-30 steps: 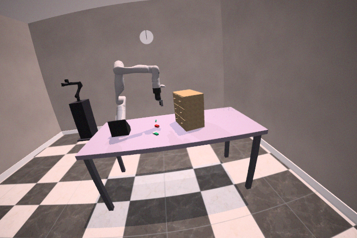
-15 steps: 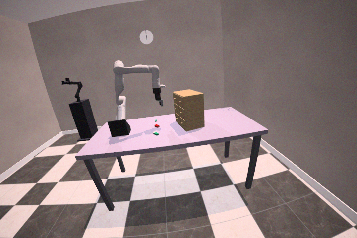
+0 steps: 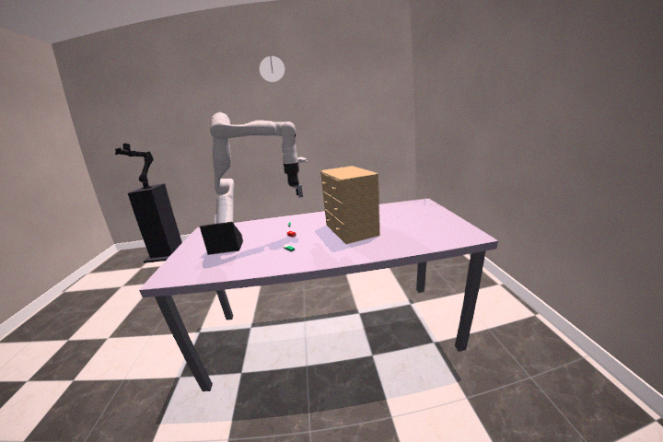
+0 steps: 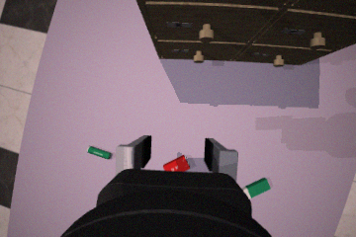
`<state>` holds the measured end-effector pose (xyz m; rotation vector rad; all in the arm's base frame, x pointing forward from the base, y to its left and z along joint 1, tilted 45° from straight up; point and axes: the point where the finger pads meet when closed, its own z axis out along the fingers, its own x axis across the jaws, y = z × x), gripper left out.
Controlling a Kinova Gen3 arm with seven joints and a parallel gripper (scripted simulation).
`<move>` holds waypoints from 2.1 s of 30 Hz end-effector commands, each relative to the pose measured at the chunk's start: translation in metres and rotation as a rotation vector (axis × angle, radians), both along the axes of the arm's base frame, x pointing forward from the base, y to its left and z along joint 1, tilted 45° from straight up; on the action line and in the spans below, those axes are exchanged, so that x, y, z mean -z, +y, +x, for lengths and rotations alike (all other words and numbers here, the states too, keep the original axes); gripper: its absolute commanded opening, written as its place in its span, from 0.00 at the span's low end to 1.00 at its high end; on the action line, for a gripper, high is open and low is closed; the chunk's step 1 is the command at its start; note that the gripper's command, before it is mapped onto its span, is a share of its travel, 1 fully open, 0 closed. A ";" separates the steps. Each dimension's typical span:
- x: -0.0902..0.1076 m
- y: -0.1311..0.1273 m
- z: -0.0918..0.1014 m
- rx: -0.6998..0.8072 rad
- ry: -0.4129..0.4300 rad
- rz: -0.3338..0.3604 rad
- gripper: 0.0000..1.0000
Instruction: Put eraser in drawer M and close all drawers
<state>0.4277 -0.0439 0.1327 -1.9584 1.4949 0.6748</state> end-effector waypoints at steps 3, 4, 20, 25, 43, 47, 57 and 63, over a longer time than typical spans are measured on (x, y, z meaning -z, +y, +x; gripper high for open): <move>-0.002 0.001 0.000 -0.007 -0.001 0.002 1.00; -0.002 0.001 0.000 -0.007 -0.001 0.002 1.00; 0.006 -0.013 0.007 -0.005 -0.006 -0.001 1.00; 0.028 -0.043 0.017 -0.005 -0.006 -0.002 1.00; 0.081 -0.115 0.041 -0.005 -0.005 -0.002 1.00; 0.082 -0.113 0.038 -0.007 0.000 0.002 1.00; 0.083 -0.111 0.040 0.005 -0.013 0.008 1.00; 0.085 -0.108 0.042 0.030 -0.039 0.019 1.00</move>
